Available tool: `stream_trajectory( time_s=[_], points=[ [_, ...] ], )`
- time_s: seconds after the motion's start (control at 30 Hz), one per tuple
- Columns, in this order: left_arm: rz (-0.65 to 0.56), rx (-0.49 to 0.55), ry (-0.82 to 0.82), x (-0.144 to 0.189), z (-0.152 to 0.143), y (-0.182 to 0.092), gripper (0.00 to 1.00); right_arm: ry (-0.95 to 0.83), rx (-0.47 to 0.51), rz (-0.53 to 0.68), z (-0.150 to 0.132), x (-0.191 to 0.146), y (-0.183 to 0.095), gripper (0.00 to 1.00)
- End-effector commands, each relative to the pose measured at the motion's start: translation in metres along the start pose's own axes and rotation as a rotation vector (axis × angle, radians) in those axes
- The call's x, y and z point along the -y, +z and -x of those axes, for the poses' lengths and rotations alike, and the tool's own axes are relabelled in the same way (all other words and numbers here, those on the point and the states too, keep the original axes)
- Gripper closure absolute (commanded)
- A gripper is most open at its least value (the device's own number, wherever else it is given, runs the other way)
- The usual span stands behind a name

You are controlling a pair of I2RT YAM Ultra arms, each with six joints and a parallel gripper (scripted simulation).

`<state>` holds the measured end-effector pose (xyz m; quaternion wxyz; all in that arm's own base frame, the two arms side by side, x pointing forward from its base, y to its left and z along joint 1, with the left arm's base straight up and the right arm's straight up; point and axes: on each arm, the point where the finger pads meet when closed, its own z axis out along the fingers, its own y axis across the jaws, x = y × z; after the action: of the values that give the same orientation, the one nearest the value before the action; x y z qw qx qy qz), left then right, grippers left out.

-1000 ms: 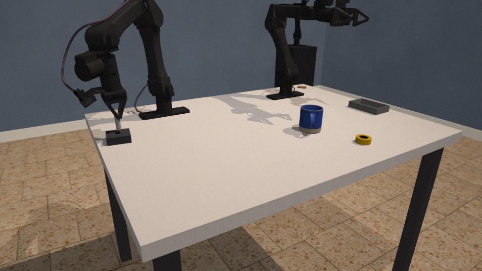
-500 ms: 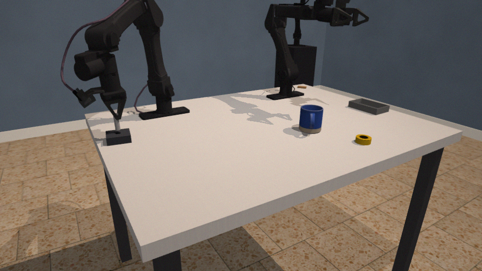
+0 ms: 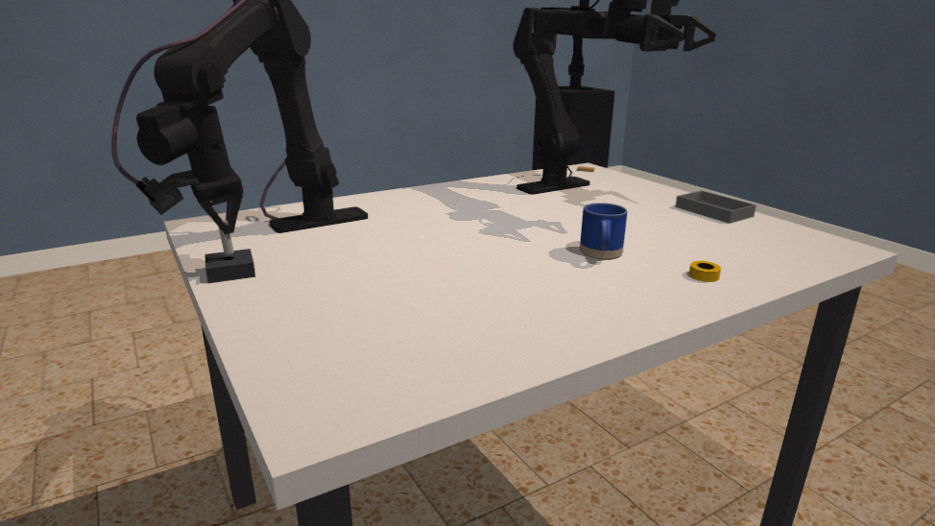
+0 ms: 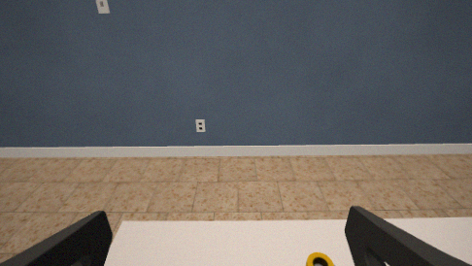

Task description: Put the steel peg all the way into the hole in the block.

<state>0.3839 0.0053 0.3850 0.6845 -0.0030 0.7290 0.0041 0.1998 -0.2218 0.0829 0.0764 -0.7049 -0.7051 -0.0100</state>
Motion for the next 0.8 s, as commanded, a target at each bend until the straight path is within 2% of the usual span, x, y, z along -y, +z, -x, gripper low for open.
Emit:
stream_trajectory(
  time_s=[0.0, 0.13, 0.17, 0.23, 0.33, 0.5, 0.57, 0.6, 0.67, 0.77],
  points=[
    [-0.010, 0.063, -0.002, 0.004, 0.022, -0.004, 0.00, 0.011, 0.037, 0.010, 0.005, -0.001, -0.016, 1.00],
    [-0.010, 0.063, -0.002, 0.004, 0.022, -0.004, 0.00, 0.011, 0.037, 0.010, 0.005, -0.001, -0.016, 1.00],
    [-0.020, 0.078, -0.005, 0.010, 0.029, 0.001, 0.00, 0.011, 0.037, 0.010, 0.005, -0.001, -0.016, 1.00],
    [-0.088, 0.067, -0.001, 0.035, 0.023, 0.014, 0.00, 0.010, 0.037, 0.010, 0.005, -0.001, -0.016, 1.00],
    [-0.252, 0.035, 0.009, 0.110, 0.001, 0.043, 0.00, 0.009, 0.037, 0.010, 0.005, -0.001, -0.016, 1.00],
    [-0.509, 0.006, 0.029, 0.238, -0.032, 0.042, 0.00, 0.009, 0.037, 0.010, 0.007, 0.001, -0.016, 1.00],
    [-0.509, 0.006, 0.029, 0.238, -0.032, 0.042, 0.00, 0.009, 0.037, 0.010, 0.007, 0.001, -0.016, 1.00],
    [-0.558, -0.015, 0.038, 0.265, -0.048, 0.042, 0.00, 0.010, 0.037, 0.010, 0.007, 0.001, -0.016, 1.00],
    [-0.689, -0.038, 0.055, 0.334, -0.076, 0.023, 0.00, 0.011, 0.037, 0.010, 0.007, 0.001, -0.016, 1.00],
    [-0.830, -0.051, 0.073, 0.405, -0.106, -0.010, 0.00, 0.012, 0.037, 0.010, 0.007, 0.001, -0.016, 1.00]
  ],
)
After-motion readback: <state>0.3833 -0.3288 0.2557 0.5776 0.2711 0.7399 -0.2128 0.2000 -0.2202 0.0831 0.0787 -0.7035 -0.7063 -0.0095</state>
